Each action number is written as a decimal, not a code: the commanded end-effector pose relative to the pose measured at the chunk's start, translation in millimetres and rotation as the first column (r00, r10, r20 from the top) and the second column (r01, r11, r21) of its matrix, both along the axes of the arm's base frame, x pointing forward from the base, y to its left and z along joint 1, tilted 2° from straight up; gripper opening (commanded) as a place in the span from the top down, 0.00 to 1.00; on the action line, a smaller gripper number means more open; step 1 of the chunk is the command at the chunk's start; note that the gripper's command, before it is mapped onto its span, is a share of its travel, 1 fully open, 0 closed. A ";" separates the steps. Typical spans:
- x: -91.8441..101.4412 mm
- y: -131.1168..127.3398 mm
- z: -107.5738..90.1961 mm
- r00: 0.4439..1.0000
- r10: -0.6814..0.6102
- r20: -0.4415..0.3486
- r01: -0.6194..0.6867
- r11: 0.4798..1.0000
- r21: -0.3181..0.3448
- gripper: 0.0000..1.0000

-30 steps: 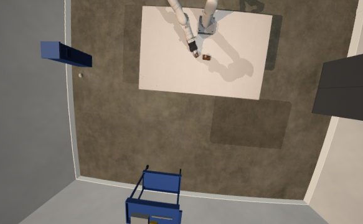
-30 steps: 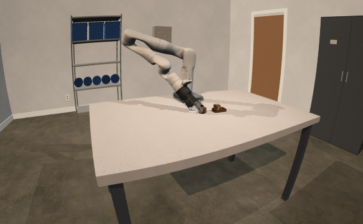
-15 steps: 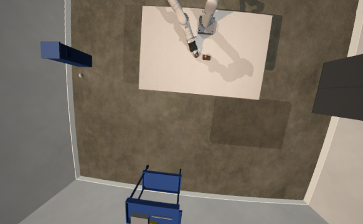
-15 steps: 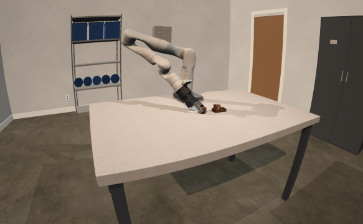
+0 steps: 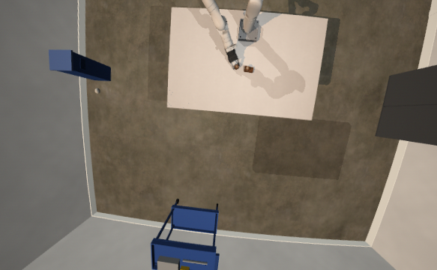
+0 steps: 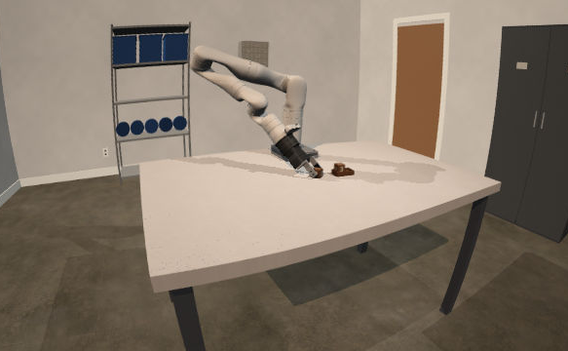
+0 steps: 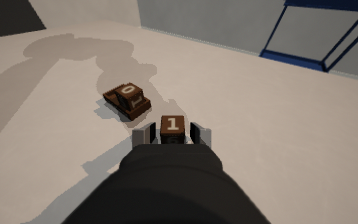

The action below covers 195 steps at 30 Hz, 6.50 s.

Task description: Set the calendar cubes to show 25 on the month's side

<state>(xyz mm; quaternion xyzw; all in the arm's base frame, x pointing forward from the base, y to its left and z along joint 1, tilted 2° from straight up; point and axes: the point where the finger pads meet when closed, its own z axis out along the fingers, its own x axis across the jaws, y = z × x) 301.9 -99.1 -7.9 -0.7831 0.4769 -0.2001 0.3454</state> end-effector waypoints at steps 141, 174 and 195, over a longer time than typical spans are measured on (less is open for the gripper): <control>2.2 0.2 72.1 0.896 -0.045 -0.442 -0.064 0.971 -0.229 0.00; 3.4 5.5 69.0 0.865 -0.043 -0.500 -0.088 0.968 -0.235 0.00; 4.2 5.0 69.6 0.794 -0.081 -0.603 -0.125 0.948 -0.292 0.00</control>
